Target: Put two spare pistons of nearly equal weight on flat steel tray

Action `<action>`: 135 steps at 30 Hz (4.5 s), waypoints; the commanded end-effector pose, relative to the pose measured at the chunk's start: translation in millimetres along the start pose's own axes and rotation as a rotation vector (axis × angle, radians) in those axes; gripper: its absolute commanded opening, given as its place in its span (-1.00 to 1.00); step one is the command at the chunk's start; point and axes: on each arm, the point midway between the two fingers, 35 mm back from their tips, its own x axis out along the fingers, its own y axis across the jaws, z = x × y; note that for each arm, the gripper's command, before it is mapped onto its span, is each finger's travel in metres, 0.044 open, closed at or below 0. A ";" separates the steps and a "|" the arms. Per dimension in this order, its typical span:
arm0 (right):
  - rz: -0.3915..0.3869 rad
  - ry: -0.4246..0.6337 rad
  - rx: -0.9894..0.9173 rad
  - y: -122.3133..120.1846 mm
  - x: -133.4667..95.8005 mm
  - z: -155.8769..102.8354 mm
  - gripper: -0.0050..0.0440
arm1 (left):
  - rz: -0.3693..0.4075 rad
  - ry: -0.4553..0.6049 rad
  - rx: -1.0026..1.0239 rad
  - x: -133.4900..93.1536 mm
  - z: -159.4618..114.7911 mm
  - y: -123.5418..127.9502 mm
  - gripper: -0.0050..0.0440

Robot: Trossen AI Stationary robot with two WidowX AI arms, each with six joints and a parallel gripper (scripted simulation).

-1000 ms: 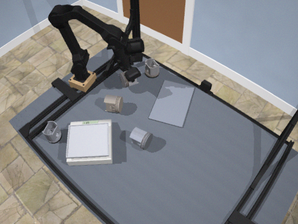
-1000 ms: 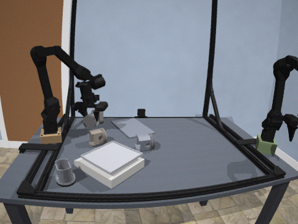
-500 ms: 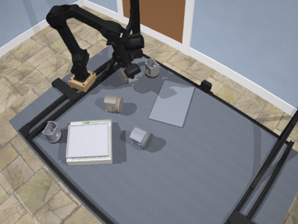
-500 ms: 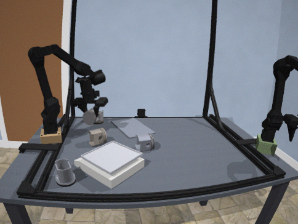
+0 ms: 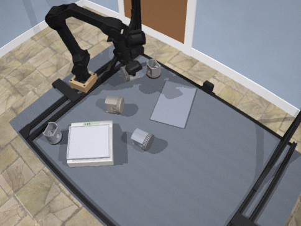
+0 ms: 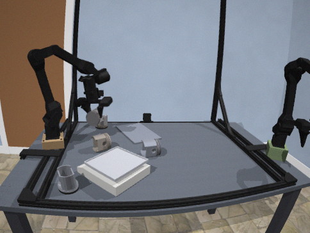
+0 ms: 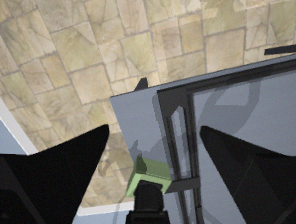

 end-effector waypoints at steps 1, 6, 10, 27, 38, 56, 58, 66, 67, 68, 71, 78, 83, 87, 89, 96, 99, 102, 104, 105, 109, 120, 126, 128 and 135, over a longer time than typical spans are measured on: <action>-0.017 -0.019 0.002 -3.3 -8.0 4.8 -0.15 | -0.003 0.003 0.004 0.1 -0.2 -0.4 1.00; -0.022 -0.024 0.004 -4.2 -10.1 6.2 -0.15 | -0.003 0.003 0.004 0.1 -0.2 -0.4 1.00; -0.027 -0.019 0.057 -9.7 -13.9 -1.2 -0.15 | -0.003 0.003 0.004 0.1 -0.2 -0.4 1.00; -0.041 0.033 0.454 -47.2 -34.7 -62.8 -0.15 | -0.003 0.003 0.004 0.1 -0.2 -0.4 1.00; -0.050 0.065 0.692 -69.6 -47.2 -99.8 -0.15 | -0.003 0.003 0.004 0.1 -0.2 -0.4 1.00; -0.064 0.122 1.114 -109.5 -69.4 -165.5 -0.15 | -0.003 0.003 0.004 0.1 -0.2 -0.4 1.00; -0.066 0.129 1.167 -114.5 -72.2 -173.7 -0.15 | -0.003 0.003 0.004 0.1 -0.2 -0.4 1.00; -0.073 0.158 1.378 -134.5 -83.3 -206.5 -0.15 | -0.003 0.003 0.004 0.1 -0.2 -0.4 1.00; -0.074 0.162 1.405 -137.0 -84.6 -210.6 -0.15 | -0.003 0.003 0.004 0.1 -0.2 -0.4 1.00; -0.075 0.166 1.431 -139.5 -86.0 -214.7 -0.15 | -0.003 0.003 0.004 0.1 -0.2 -0.4 1.00; -0.076 0.173 1.484 -144.4 -88.8 -222.9 -0.15 | -0.003 0.003 0.004 0.1 -0.2 -0.4 1.00; -0.081 0.195 1.642 -159.4 -97.1 -247.6 -0.15 | -0.003 0.003 0.004 0.1 -0.2 -0.4 1.00; -0.086 0.212 1.774 -169.1 -99.9 -258.1 -0.15 | -0.003 0.003 0.004 0.1 -0.2 -0.4 1.00; -0.090 0.220 1.852 -187.2 -99.4 -266.6 -0.15 | -0.003 0.003 0.004 0.1 -0.2 -0.4 1.00; -0.090 0.220 1.852 -187.2 -99.4 -266.6 -0.15 | -0.003 0.003 0.004 0.1 -0.2 -0.4 1.00; -0.090 0.220 1.852 -218.9 -98.6 -281.4 -0.15 | -0.003 0.003 0.004 0.1 -0.2 -0.4 1.00; -0.091 0.218 1.825 -220.2 -98.3 -282.4 -0.15 | -0.003 0.003 0.004 0.1 -0.2 -0.4 1.00; -0.091 0.207 1.746 -220.2 -98.3 -282.4 -0.15 | -0.003 0.003 0.004 0.1 -0.2 -0.4 1.00; -0.091 0.200 1.693 -220.2 -98.3 -282.4 -0.15 | -0.003 0.003 0.004 0.1 -0.2 -0.4 1.00; -0.091 0.200 1.693 -220.2 -98.3 -282.4 -0.15 | -0.003 0.003 0.004 0.1 -0.2 -0.4 1.00; -0.091 0.190 1.614 -220.2 -98.3 -282.4 -0.15 | -0.003 0.003 0.004 0.1 -0.2 -0.4 1.00; -0.090 0.151 1.323 -220.2 -98.3 -282.4 -0.15 | -0.003 0.003 0.004 0.1 -0.2 -0.4 1.00; -0.090 0.138 1.217 -220.2 -98.3 -282.4 -0.15 | -0.003 0.003 0.004 0.1 -0.2 -0.4 1.00; -0.089 0.131 1.164 -220.2 -98.3 -282.4 -0.15 | -0.003 0.003 0.004 0.1 -0.2 -0.4 1.00; -0.087 0.107 0.979 -220.2 -98.3 -282.4 -0.15 | -0.003 0.003 0.004 0.1 -0.2 -0.4 1.00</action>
